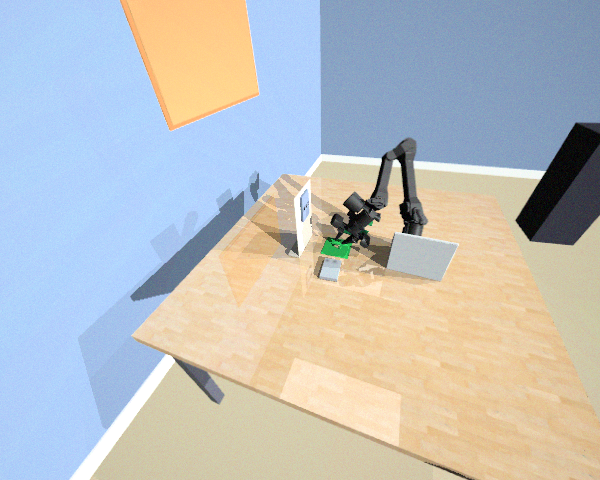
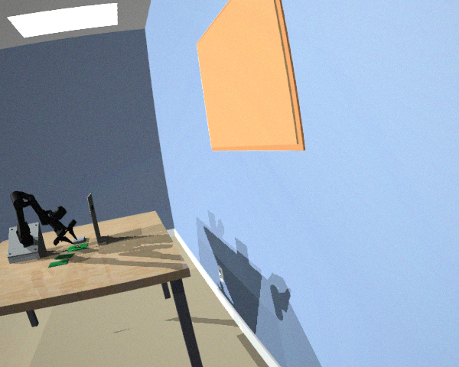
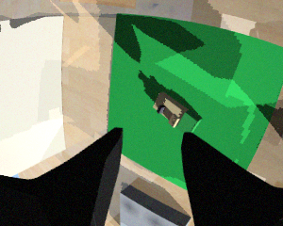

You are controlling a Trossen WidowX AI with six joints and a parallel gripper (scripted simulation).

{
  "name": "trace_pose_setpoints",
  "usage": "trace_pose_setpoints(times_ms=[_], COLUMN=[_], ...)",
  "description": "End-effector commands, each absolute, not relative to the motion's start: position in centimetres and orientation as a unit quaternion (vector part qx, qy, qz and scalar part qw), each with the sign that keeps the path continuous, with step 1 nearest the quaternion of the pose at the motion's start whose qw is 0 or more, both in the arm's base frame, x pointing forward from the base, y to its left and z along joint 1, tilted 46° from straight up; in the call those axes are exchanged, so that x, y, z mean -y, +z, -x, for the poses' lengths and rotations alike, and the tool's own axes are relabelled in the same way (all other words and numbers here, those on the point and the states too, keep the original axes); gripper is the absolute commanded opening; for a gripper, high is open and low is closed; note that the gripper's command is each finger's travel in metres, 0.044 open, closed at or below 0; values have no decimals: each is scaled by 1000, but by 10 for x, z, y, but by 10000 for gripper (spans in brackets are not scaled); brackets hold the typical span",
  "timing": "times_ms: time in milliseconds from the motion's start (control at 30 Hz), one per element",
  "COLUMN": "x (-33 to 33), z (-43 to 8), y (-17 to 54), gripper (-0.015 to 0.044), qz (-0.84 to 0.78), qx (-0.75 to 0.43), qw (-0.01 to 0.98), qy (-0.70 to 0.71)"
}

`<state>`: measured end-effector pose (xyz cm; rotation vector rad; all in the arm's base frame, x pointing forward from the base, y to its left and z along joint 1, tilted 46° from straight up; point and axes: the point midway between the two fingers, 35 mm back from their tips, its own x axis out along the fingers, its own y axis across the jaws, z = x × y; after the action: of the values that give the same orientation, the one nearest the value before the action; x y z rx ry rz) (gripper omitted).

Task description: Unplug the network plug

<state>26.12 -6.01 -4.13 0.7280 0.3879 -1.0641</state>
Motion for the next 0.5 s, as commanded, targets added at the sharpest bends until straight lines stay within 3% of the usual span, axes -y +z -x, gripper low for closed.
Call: trace_pose_setpoints(times_ms=[0,467], x=[57,47], z=[-259,-262], y=[-38,-31], gripper=[156,156], qz=[-338,-340], qx=[-177,-179], qw=[782,780], qy=[-493,-494])
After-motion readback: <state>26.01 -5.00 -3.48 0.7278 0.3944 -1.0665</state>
